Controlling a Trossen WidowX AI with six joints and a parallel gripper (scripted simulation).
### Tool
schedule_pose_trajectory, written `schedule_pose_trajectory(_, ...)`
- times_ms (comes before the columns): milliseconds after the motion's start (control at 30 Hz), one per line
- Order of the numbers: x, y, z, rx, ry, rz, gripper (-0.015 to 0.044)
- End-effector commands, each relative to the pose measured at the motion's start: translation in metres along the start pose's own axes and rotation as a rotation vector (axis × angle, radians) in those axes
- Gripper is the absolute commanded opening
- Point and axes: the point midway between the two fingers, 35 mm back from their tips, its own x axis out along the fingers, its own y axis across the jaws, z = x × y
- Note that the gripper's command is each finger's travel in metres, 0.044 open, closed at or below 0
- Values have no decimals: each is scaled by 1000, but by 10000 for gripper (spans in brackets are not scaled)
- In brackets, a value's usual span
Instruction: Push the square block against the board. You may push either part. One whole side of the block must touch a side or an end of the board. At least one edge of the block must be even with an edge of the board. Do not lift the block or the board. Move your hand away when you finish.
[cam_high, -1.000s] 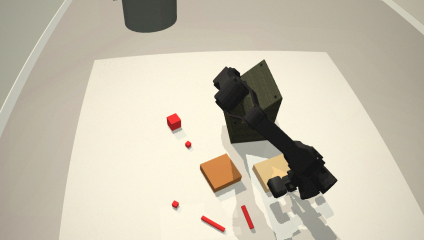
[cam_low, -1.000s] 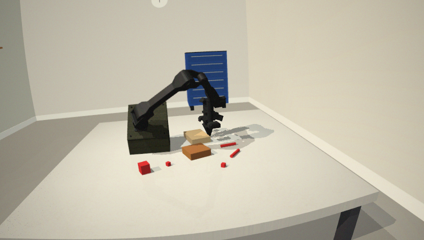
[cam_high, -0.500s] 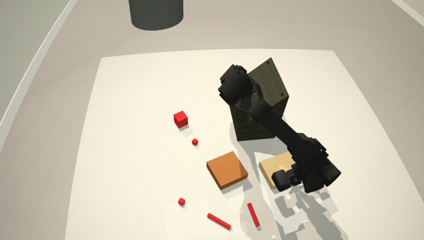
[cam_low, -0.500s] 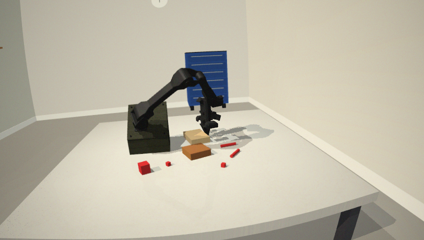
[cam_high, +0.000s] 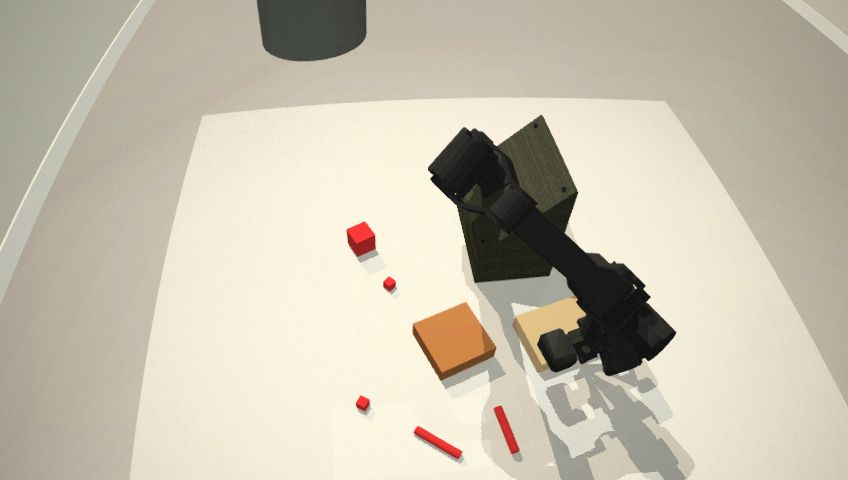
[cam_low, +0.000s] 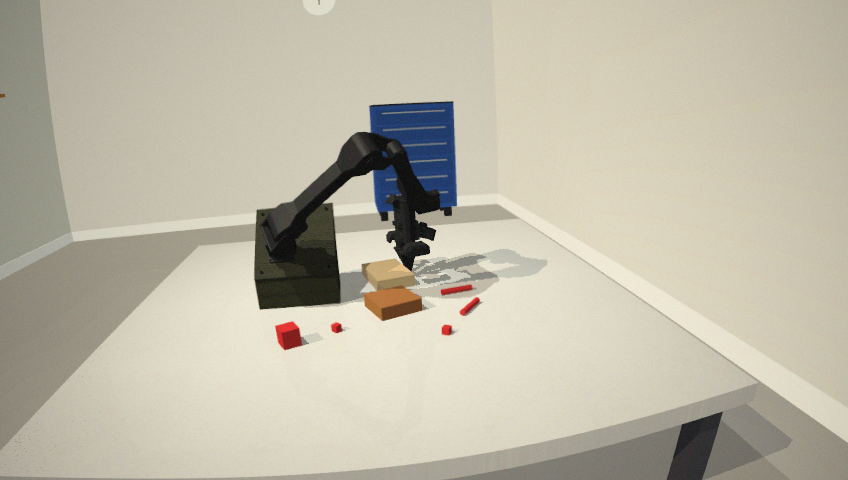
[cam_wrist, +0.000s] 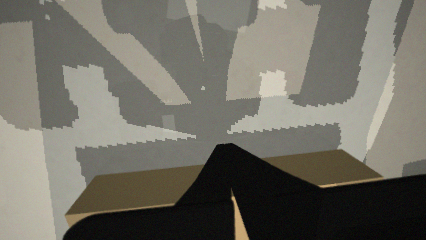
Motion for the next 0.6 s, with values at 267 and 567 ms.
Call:
schedule_pose_trajectory(267, 4, 1, -28, -14, 24, 0, 0)
schedule_pose_trajectory(567, 4, 1, -42, -15, 25, 0, 0)
